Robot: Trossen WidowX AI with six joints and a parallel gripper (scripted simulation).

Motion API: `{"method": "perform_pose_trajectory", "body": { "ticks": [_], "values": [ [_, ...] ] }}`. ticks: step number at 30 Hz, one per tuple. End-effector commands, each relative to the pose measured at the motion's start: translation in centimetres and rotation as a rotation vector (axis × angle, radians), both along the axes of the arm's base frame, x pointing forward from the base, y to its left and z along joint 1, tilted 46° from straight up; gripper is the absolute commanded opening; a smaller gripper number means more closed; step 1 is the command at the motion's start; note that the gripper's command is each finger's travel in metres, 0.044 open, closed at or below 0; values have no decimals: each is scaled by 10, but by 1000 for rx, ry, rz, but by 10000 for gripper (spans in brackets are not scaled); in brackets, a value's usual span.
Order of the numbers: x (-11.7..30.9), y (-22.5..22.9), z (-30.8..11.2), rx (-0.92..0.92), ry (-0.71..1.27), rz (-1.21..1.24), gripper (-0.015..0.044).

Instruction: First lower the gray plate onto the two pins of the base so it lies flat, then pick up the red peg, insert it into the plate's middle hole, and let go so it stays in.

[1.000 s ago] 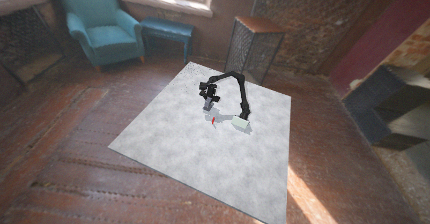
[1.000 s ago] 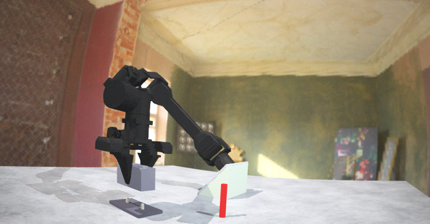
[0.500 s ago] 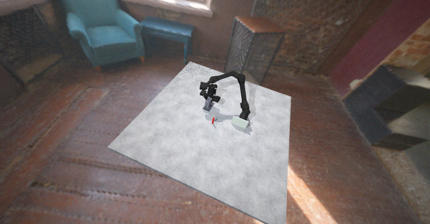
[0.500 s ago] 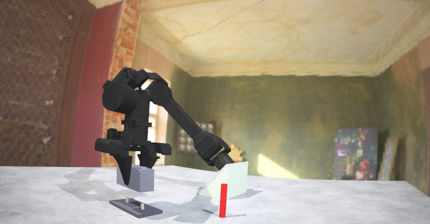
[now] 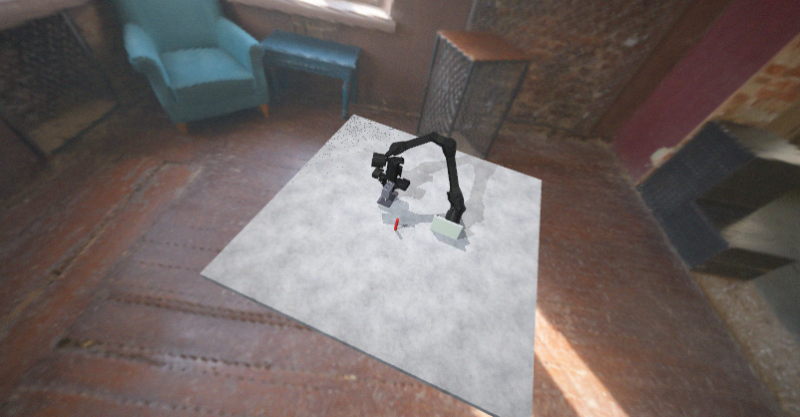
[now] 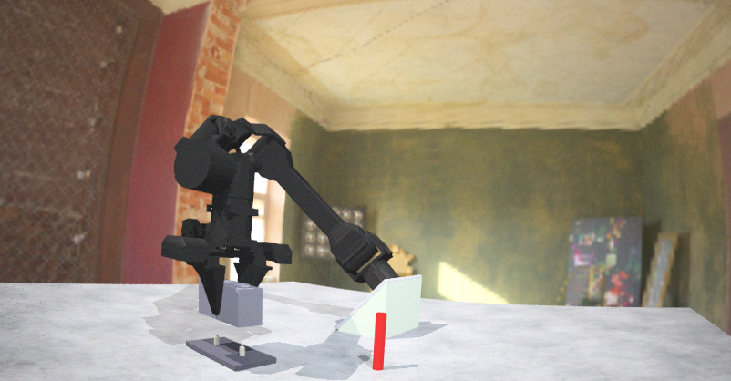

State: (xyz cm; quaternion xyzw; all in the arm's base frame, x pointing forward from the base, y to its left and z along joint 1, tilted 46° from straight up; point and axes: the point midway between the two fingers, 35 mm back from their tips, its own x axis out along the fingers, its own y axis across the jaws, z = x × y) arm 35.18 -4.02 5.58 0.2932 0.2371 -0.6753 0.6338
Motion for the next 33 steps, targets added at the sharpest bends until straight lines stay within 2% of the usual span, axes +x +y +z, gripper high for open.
{"method": "perform_pose_trajectory", "body": {
  "ticks": [1,33],
  "values": [
    [0,0,0,-3,3,3,0],
    [-2,-29,-27,-4,3,3,0]
  ]
}}
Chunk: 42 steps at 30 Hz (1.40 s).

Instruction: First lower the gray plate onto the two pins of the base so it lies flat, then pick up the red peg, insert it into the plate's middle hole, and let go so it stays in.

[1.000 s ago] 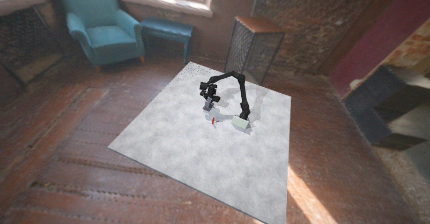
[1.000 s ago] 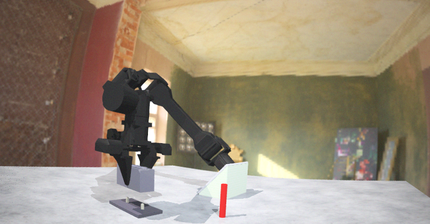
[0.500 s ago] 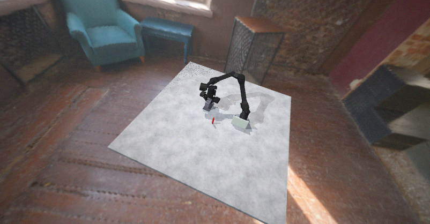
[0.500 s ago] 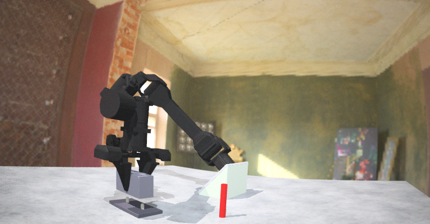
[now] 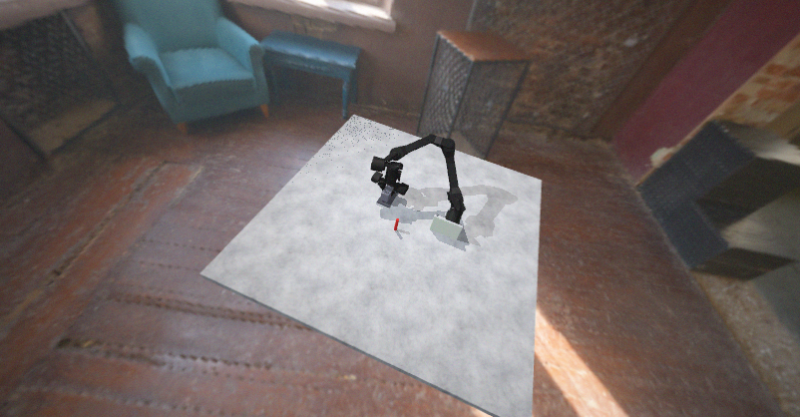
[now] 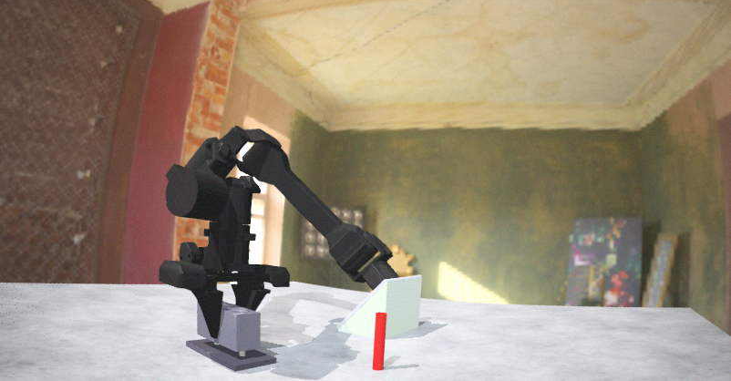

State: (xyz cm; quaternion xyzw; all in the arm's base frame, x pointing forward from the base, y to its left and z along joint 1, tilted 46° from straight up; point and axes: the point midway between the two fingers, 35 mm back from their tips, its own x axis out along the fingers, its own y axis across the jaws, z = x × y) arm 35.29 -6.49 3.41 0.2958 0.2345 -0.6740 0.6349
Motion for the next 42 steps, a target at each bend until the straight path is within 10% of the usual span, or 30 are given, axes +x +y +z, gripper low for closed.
{"method": "perform_pose_trajectory", "body": {
  "ticks": [1,10,27,42],
  "values": [
    [-3,-5,-6,-4,11,3,0],
    [0,-3,-3,0,1,-1,0],
    [0,-3,-3,0,1,-1,440],
    [6,57,51,6,8,3,440]
  ]
}}
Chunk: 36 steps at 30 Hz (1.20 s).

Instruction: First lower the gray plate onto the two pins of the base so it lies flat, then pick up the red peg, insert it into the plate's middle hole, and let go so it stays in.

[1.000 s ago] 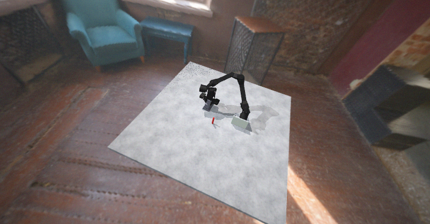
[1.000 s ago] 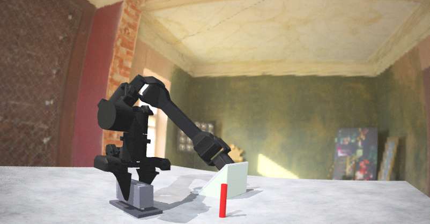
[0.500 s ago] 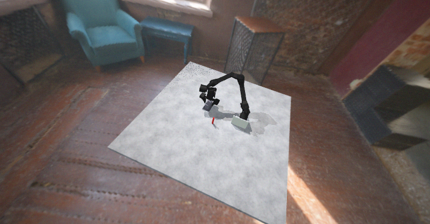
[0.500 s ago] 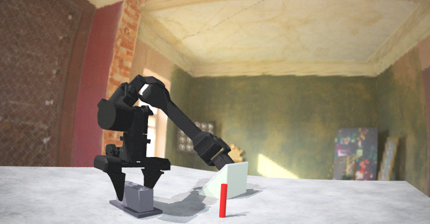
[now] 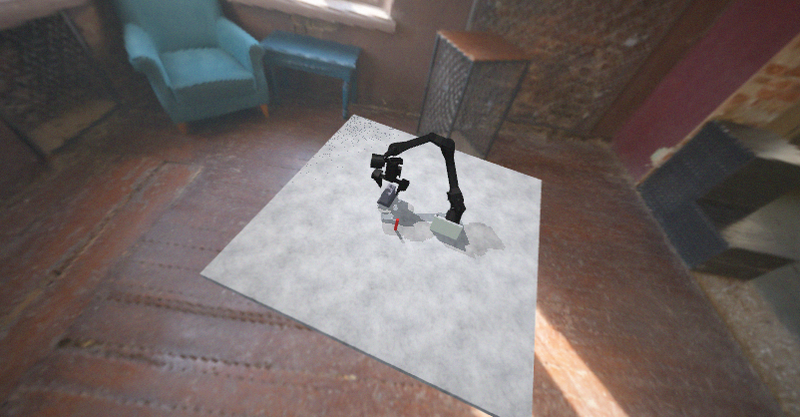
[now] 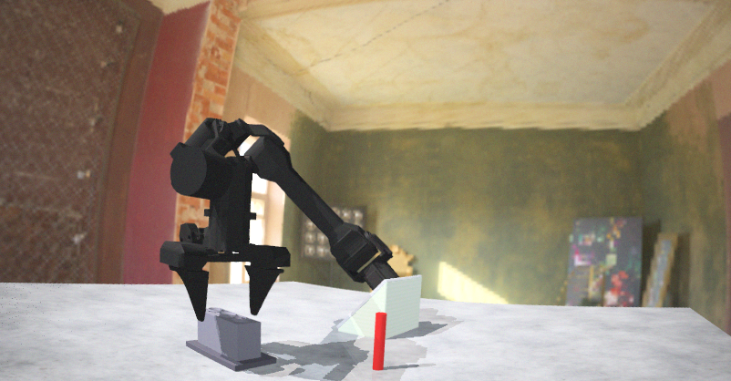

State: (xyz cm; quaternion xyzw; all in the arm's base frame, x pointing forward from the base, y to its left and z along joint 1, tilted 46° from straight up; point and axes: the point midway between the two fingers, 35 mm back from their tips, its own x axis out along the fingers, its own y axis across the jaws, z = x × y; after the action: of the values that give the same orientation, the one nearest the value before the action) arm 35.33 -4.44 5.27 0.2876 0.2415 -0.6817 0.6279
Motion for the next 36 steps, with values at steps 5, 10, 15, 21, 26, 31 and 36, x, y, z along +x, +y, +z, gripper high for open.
{"method": "perform_pose_trajectory", "body": {
  "ticks": [5,10,15,21,26,31,36],
  "values": [
    [5,63,58,1,-16,14,440],
    [5,63,58,1,-16,14,440],
    [-15,107,18,25,84,119,440],
    [-64,163,-39,36,246,274,440],
    [-100,184,-67,27,336,355,440],
    [-100,183,-69,27,336,355,440],
    [-104,165,-86,26,336,355,440]
  ]
}}
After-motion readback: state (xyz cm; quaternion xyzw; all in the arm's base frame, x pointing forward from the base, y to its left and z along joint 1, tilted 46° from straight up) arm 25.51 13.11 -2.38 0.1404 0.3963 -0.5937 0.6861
